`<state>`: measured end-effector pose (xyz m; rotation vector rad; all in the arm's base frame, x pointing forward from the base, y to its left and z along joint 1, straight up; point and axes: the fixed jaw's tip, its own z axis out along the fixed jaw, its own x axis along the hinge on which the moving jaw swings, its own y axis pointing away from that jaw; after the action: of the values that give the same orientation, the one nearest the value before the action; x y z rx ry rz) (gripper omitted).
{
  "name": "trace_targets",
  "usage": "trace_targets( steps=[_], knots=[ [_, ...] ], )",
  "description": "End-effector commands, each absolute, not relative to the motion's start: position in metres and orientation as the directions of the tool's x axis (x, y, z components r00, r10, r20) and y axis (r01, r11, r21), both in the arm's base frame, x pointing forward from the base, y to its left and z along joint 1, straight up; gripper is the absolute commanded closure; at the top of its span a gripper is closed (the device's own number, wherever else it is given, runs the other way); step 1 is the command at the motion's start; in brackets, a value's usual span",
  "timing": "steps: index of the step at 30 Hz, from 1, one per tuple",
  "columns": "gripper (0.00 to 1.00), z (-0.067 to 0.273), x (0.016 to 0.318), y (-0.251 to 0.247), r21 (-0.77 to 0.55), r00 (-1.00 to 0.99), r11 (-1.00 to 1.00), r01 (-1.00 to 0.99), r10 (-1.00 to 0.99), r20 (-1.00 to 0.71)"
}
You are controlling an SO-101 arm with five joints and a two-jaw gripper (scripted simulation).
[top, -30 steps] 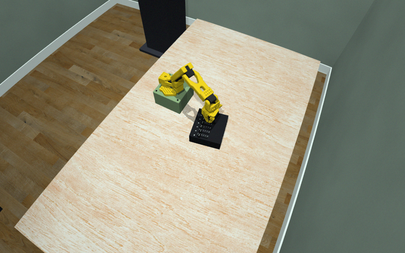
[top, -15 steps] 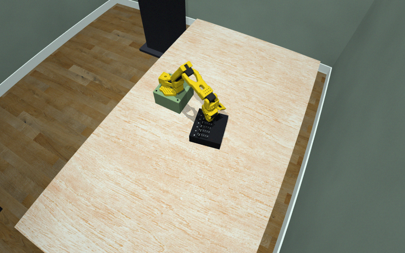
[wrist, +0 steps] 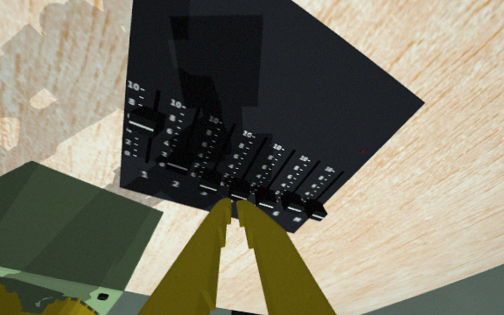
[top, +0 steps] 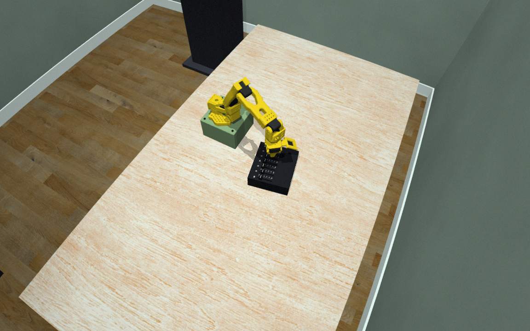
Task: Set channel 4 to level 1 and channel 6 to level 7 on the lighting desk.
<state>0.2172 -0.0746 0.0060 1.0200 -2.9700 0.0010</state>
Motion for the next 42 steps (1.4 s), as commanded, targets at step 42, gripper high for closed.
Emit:
trace_targets(
  steps=[42],
  knots=[
    [1.0, 0.023, 0.202, -0.071, 0.003, -0.621, 0.621, 0.784, 0.784, -0.005]
  ],
)
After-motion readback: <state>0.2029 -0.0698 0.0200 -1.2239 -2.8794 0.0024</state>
